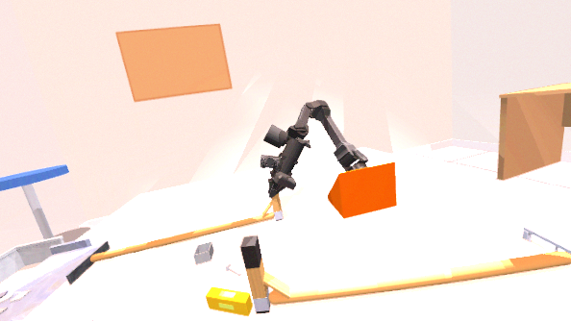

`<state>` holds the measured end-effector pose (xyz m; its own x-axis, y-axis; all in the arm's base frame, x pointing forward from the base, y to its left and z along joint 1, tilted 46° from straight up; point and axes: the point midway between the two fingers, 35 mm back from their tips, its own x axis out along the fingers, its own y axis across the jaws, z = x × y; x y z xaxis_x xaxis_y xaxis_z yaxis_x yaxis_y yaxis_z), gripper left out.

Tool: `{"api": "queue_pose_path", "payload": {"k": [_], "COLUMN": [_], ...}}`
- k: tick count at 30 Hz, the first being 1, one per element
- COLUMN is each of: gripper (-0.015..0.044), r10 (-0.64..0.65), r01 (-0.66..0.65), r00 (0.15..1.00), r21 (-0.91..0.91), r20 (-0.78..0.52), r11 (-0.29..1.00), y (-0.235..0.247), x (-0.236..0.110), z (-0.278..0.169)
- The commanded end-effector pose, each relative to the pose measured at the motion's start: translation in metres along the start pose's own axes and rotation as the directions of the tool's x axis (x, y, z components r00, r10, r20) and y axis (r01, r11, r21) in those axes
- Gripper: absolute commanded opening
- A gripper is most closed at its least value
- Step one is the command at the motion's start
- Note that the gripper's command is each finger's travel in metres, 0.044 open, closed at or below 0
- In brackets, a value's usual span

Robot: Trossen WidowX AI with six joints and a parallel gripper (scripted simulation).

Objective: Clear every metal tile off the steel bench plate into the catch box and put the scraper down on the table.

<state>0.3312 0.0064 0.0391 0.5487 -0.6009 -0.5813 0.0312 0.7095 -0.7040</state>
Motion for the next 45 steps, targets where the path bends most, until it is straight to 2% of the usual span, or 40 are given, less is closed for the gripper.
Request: {"api": "queue_pose_path", "payload": {"k": [1, 45], "gripper": [0.0000, 0.0000], "r10": [0.007, 0.007], "r01": [-0.007, -0.007], "r00": [1.000, 1.000], "r21": [0.000, -0.004], "r20": [0.007, 0.011], "r11": [1.000, 1.000], "y": [0.008, 0.061], "x": [-0.002, -0.009], "z": [0.002, -0.006]}}
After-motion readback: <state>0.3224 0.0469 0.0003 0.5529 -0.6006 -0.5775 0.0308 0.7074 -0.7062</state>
